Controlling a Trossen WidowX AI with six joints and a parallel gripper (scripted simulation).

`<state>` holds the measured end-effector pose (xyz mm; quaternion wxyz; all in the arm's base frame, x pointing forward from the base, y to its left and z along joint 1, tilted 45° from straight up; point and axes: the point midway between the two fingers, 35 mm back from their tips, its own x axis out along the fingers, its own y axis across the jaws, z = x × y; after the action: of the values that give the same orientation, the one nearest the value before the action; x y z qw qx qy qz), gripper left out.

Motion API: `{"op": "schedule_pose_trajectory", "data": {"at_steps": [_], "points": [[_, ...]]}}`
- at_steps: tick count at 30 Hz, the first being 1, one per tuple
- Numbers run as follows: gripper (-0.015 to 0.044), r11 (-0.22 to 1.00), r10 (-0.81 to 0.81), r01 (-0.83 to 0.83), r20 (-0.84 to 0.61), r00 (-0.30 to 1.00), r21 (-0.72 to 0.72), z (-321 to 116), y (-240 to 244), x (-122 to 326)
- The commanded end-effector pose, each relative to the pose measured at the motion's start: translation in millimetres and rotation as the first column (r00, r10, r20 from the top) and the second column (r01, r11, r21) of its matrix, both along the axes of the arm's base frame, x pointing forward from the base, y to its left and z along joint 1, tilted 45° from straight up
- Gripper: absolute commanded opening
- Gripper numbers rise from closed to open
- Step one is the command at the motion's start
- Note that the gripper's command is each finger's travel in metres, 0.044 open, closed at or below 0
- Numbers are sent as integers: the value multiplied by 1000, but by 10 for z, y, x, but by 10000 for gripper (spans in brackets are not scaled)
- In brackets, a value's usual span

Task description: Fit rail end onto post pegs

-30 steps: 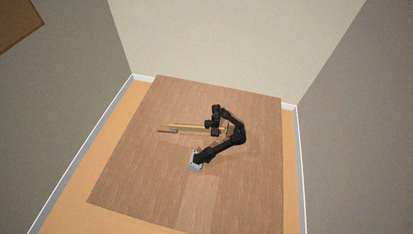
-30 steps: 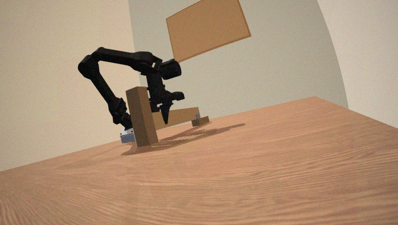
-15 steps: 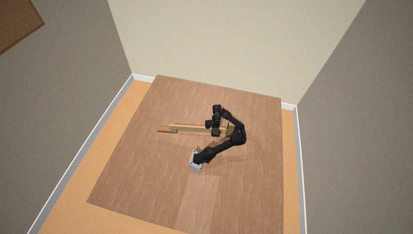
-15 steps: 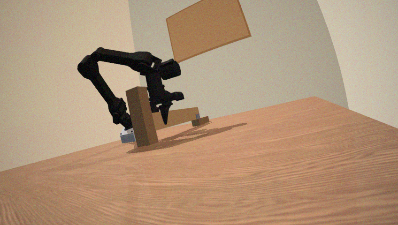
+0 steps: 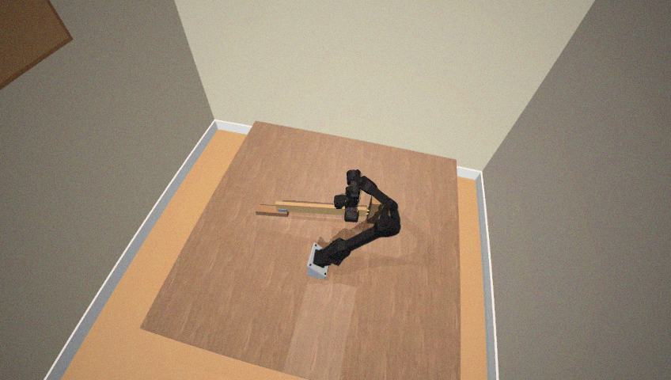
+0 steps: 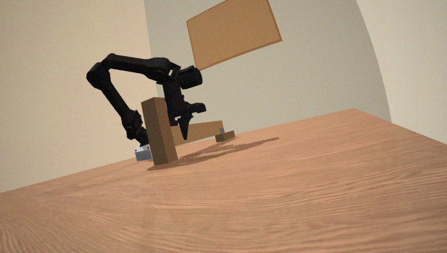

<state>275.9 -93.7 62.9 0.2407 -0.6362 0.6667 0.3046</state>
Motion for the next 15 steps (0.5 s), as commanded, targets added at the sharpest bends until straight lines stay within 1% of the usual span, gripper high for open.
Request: {"op": "schedule_pose_trajectory", "data": {"at_steps": [1, 15], "points": [[0, 1000, 3, -3, -2, 1000, 1, 19, -10, 3], [0, 1000, 3, -3, -2, 1000, 1, 40, -49, 4]]}}
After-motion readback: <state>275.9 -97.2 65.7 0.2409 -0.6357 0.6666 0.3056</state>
